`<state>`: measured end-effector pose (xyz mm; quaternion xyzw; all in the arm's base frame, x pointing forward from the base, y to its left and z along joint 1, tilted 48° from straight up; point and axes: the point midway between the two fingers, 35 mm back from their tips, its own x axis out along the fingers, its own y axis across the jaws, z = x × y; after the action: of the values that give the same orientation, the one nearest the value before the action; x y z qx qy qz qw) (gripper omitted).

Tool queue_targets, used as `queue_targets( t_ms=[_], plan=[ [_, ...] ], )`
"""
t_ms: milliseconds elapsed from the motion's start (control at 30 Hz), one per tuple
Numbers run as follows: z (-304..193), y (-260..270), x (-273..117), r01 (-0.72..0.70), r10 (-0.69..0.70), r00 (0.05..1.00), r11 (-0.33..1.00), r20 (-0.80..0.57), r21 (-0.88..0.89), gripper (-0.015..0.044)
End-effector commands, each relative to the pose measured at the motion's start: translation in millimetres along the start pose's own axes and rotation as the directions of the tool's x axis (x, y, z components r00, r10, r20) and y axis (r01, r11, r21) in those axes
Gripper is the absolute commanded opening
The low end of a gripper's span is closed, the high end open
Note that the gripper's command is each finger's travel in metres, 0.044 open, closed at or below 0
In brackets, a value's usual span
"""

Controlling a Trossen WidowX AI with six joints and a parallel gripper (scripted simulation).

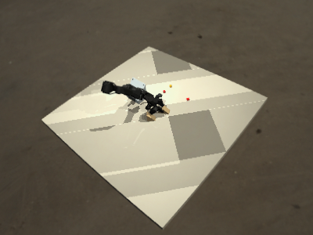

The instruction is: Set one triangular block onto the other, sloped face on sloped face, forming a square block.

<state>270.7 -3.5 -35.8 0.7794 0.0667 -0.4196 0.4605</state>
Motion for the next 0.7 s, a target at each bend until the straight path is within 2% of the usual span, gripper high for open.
queue_targets(
  t_ms=[0,667],
  plan=[
    [-7.7,0.9,-3.1,0.000,0.000,1.000,1.000,-0.003,0.007,0.0000],
    [-68.3,0.5,-64.6,0.002,-0.002,1.000,1.000,-0.005,0.008,0.0000]
  ],
)
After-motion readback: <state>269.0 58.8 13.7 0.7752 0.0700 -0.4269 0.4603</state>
